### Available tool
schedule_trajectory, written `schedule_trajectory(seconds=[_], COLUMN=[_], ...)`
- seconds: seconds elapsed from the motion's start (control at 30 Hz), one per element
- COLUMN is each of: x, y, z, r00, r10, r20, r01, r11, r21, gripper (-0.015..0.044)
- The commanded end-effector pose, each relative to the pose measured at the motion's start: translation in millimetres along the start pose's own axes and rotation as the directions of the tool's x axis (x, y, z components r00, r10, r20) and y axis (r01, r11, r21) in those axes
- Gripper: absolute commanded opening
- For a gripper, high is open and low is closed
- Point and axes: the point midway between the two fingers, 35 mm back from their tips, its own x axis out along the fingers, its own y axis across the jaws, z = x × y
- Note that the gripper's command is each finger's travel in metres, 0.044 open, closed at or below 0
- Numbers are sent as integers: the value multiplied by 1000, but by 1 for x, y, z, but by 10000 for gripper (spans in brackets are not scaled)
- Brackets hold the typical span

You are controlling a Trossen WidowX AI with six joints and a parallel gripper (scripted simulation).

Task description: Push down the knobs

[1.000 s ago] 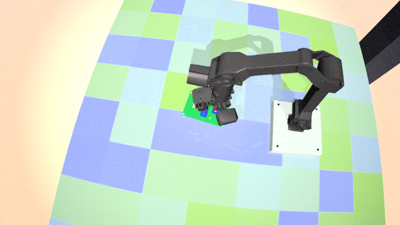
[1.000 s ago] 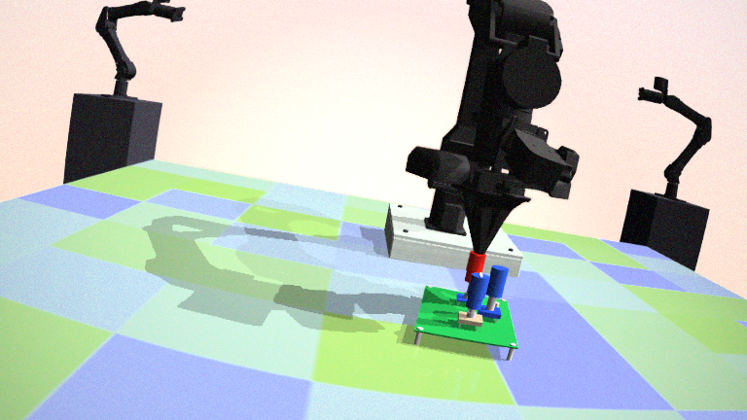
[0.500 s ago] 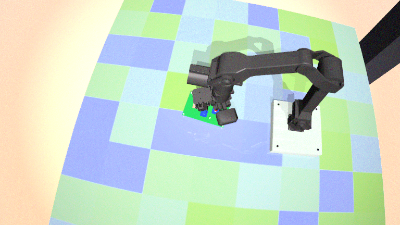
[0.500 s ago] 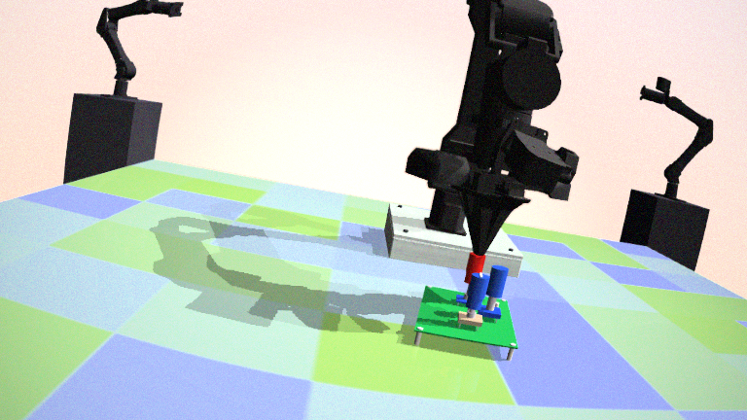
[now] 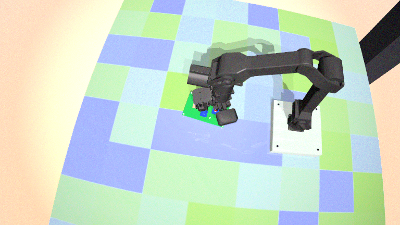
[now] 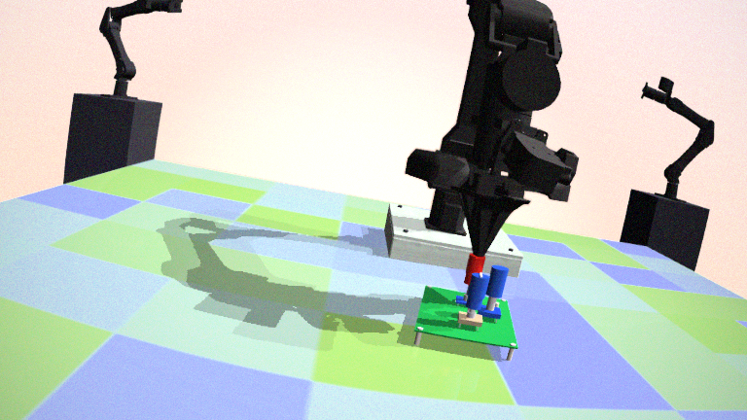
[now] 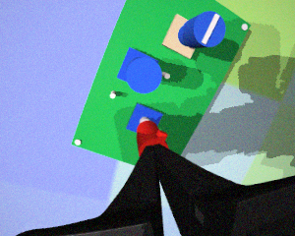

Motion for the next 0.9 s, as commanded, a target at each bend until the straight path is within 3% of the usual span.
schedule_trajectory(seconds=[0.0, 0.87], x=[7, 13], y=[-1, -1], z=[0, 0], r00=[1000, 1000], r10=[-2, -2], r20=[-4, -4], r01=[2, 2], r11=[1000, 1000], r21=[6, 6], gripper=[0, 0])
